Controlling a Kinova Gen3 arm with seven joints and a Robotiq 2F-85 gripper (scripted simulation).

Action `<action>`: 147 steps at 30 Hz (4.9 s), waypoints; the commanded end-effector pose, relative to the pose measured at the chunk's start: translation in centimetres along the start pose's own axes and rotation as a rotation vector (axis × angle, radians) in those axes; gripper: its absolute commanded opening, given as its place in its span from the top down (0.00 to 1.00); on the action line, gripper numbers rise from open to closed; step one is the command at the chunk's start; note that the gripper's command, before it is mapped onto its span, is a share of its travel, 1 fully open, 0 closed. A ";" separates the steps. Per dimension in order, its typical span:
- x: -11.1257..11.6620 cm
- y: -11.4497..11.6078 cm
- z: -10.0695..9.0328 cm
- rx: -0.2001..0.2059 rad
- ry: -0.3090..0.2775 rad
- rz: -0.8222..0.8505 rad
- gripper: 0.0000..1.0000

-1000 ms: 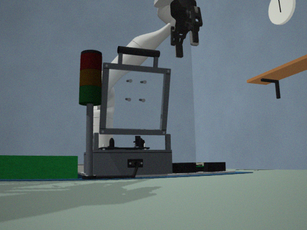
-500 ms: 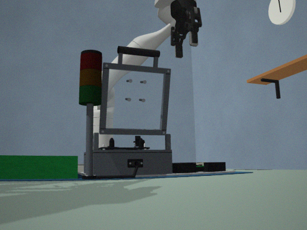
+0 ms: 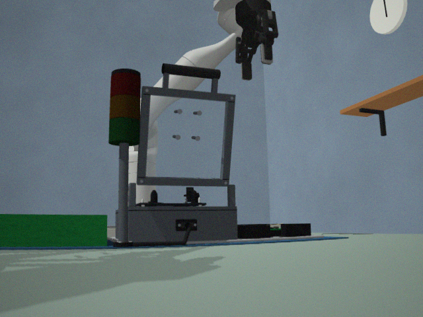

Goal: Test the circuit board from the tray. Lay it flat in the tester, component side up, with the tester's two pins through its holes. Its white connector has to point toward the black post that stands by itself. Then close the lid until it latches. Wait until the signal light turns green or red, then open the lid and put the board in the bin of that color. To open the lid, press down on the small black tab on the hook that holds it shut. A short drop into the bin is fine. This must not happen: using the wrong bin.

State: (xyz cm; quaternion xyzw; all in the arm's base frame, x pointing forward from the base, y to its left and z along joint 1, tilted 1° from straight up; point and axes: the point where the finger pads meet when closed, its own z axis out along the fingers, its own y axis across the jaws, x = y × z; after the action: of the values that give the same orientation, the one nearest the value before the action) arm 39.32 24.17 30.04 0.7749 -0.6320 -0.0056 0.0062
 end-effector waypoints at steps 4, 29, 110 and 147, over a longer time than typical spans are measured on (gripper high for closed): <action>0.0 0.0 -0.1 0.001 -0.001 0.000 0.00; 0.0 0.0 1.9 0.002 0.000 0.000 0.00; 0.0 -0.1 27.9 0.002 0.000 0.000 0.00; 0.0 -0.2 29.7 0.002 0.000 0.000 0.00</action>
State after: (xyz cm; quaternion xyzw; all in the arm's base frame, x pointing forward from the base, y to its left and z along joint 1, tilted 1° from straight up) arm 38.93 24.17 0.33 0.7750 -0.6319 -0.0053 0.0059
